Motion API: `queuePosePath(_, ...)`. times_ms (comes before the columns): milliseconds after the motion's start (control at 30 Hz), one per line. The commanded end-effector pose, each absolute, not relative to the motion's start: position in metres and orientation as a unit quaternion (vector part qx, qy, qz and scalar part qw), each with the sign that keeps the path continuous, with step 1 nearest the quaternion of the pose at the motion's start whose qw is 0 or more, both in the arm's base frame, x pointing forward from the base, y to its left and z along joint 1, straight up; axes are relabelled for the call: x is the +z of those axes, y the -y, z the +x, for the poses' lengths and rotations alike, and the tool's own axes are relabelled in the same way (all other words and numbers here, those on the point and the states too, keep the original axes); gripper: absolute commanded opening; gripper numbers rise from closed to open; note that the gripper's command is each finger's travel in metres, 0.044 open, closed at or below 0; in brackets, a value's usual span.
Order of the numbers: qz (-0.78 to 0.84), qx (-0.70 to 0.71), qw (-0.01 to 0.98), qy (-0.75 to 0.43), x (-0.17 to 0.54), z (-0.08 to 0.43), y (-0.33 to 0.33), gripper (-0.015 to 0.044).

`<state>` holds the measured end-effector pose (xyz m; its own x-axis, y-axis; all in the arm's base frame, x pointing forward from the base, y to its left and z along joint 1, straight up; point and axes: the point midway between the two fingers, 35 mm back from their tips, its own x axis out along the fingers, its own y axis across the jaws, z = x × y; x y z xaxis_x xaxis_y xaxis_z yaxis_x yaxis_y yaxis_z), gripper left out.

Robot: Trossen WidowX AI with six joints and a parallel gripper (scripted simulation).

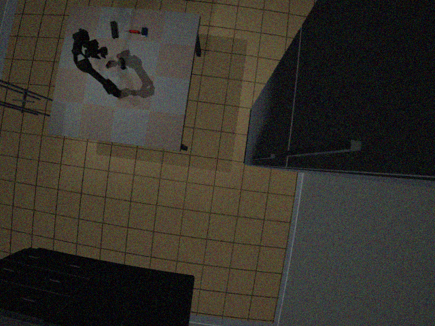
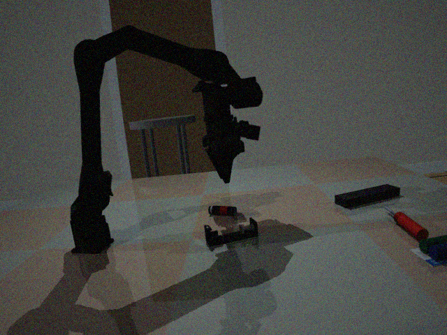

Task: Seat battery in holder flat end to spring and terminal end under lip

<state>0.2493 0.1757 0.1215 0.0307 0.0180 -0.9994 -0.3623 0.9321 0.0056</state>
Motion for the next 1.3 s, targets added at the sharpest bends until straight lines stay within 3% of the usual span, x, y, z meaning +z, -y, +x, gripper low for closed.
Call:
queuePosePath(0, 0.090, -0.078, 0.708, -0.696, 0.093, 0.237, -0.176, 0.0227)
queuePosePath(1267, 0.090, -0.079, 0.708, -0.696, 0.055, 0.239, -0.177, 0.0227)
